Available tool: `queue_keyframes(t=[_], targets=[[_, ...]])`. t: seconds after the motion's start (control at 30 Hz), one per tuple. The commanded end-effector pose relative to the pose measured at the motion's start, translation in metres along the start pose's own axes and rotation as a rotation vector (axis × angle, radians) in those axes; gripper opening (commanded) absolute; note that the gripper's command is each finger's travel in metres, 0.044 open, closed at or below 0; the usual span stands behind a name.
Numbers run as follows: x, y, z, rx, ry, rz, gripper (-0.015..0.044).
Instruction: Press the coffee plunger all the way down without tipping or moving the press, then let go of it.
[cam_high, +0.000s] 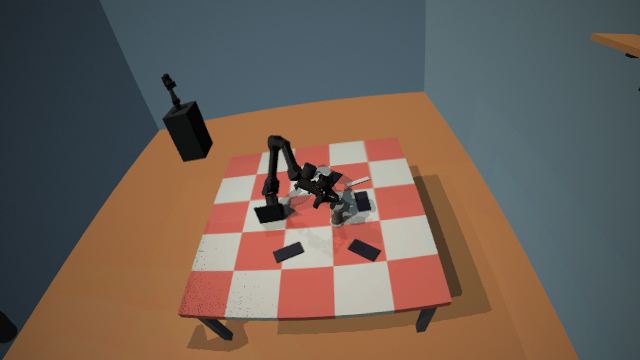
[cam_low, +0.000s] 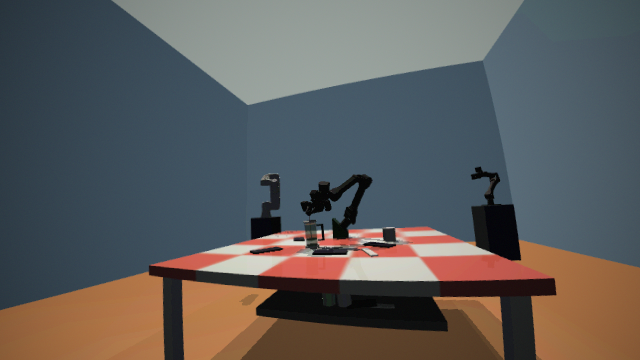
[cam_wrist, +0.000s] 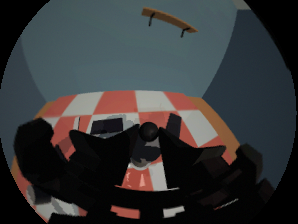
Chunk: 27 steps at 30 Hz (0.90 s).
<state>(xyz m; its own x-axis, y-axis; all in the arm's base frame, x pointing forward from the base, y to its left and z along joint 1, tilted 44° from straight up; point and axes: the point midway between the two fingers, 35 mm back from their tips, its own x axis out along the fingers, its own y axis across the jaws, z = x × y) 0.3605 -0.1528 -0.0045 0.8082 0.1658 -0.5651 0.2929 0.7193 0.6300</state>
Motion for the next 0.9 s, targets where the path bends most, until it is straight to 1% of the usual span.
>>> queue_keyframes(t=[0.0,0.87], targets=[[0.0070,0.0003,-0.0139,0.015,0.038,0.000,0.0121],[0.0097,-0.0007,-0.0106,0.015,0.038,0.000,0.0121]])
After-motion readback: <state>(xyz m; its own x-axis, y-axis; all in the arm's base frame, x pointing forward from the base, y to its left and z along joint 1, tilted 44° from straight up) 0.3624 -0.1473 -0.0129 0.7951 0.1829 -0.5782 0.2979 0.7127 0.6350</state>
